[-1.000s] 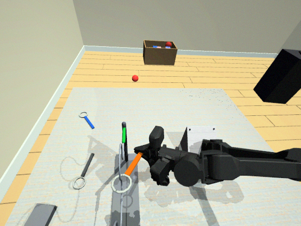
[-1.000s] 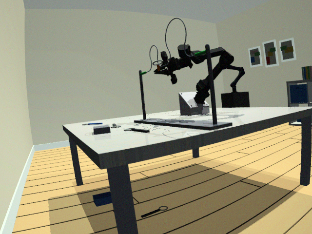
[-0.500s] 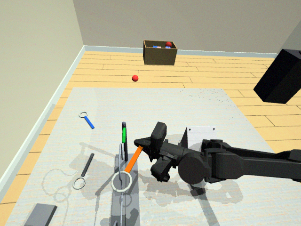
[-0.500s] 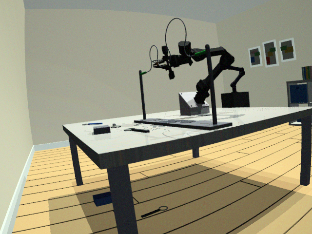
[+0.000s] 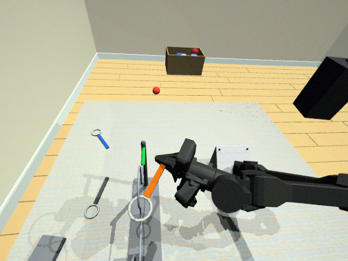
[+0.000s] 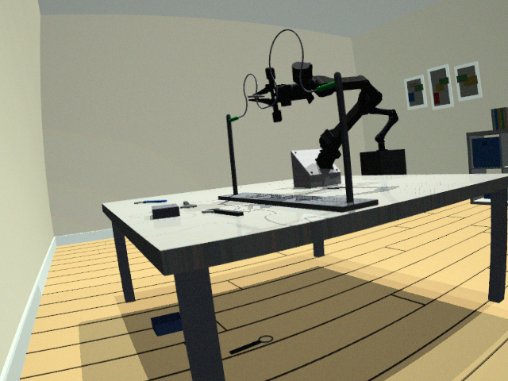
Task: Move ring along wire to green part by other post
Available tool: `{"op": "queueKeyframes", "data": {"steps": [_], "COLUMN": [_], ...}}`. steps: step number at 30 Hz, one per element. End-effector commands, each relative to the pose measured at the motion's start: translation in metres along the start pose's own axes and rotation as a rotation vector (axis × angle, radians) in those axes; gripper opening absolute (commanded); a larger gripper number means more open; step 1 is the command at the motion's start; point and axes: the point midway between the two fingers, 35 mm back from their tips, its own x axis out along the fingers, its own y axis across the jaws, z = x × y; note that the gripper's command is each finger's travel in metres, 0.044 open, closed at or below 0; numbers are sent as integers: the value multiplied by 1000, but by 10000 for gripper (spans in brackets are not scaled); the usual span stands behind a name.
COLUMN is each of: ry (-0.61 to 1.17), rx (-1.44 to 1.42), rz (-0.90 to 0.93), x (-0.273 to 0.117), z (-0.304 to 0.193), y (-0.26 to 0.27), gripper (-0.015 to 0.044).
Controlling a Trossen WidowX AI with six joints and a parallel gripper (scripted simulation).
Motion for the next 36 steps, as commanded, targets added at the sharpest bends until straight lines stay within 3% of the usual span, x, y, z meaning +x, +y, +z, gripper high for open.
{"op": "queueKeyframes", "data": {"steps": [1, 17, 36], "ry": [8, 14, -23], "rx": [-36, -75, 204], "rz": [-34, -55, 99], "x": [-2, -6, -5], "z": [0, 3, 5], "y": [-11, -29, -15], "gripper": [-150, -150, -150]}}
